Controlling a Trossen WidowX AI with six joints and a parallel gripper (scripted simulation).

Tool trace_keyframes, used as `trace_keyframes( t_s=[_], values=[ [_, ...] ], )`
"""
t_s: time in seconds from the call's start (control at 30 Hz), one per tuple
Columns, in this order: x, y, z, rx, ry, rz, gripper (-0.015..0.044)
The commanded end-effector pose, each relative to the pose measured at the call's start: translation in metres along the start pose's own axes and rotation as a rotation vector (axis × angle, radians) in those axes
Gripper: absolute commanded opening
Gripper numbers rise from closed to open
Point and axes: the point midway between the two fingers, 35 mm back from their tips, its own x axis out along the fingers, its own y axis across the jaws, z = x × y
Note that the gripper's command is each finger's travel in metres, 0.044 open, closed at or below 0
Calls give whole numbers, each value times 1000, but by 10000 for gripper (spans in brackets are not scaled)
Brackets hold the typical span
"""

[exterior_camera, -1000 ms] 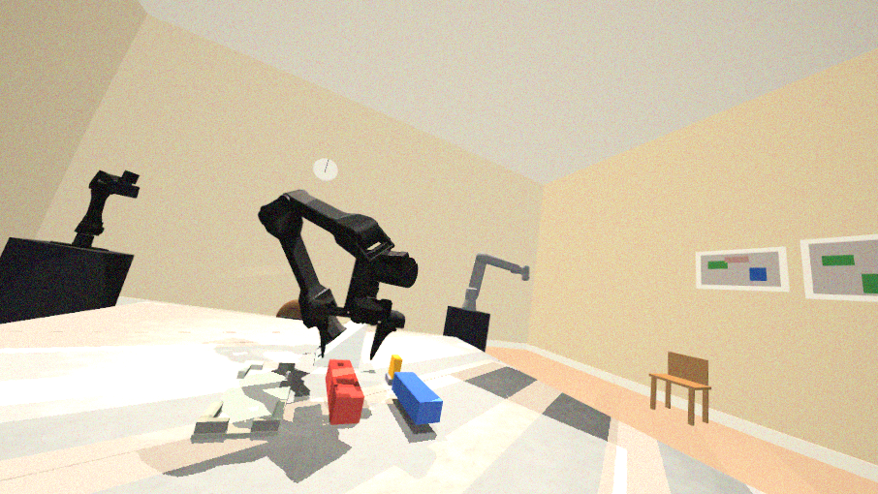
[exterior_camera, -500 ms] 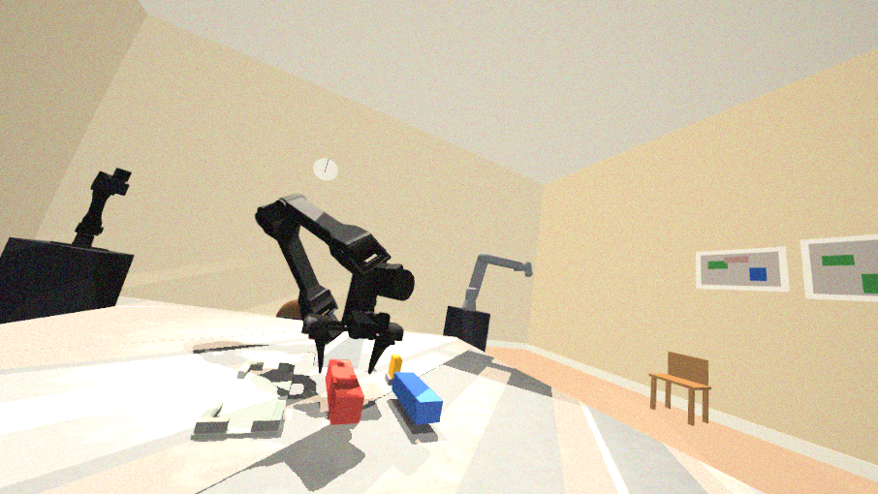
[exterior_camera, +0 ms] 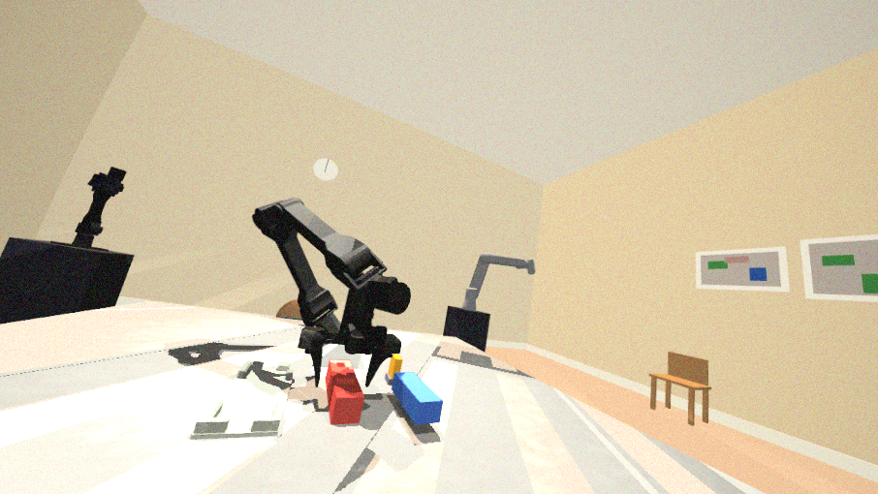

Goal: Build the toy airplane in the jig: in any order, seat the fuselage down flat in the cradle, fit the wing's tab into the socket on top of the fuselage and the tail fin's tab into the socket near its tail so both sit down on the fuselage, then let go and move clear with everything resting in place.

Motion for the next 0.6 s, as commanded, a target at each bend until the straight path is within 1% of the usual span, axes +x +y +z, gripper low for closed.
trace_keyframes(
  t_s=[0.0,0.23,0.53,0.57],
  values=[
    [6,0,-1,-5,-1,-5,440],
    [15,-1,-2,-5,-1,-6,440],
    [15,-1,-2,-5,-1,-6,204],
    [15,-1,-2,-5,-1,-6,197]
  ],
)
